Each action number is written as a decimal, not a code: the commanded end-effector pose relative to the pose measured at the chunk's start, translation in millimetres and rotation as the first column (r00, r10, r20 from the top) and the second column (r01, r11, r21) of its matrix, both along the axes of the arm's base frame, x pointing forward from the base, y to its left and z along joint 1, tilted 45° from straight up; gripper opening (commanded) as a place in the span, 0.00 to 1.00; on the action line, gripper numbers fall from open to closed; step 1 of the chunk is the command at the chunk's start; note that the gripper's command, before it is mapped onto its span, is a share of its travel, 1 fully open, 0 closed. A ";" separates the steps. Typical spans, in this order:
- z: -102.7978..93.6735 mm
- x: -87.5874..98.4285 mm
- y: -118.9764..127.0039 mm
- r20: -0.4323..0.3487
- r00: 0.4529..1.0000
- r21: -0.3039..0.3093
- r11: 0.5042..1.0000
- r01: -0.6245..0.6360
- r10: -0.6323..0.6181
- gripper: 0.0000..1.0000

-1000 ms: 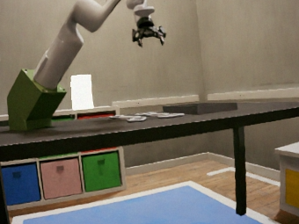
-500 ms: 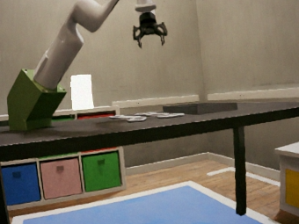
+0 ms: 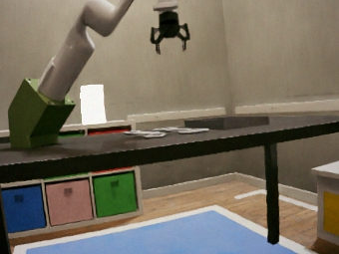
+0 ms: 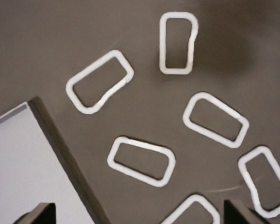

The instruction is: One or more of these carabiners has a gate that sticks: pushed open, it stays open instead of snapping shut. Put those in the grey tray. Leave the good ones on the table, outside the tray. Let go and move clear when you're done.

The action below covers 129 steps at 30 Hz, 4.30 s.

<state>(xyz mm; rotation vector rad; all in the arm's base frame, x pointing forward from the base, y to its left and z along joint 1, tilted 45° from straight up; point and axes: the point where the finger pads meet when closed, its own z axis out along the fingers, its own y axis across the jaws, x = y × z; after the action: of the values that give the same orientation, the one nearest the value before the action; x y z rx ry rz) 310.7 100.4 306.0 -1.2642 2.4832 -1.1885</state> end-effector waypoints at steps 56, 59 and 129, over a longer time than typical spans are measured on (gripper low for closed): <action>-92.0 -44.5 -147.7 0.020 0.999 0.044 0.999 -0.027 0.026 1.00; -92.0 -44.5 -147.7 0.020 0.999 0.044 0.999 -0.027 0.026 1.00; -131.8 -58.1 -203.5 -0.007 1.000 0.075 0.997 -0.001 0.002 1.00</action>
<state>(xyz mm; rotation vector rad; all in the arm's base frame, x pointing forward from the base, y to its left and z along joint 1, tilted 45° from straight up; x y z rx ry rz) 254.9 -96.7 173.3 -1.2823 2.6702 -1.0208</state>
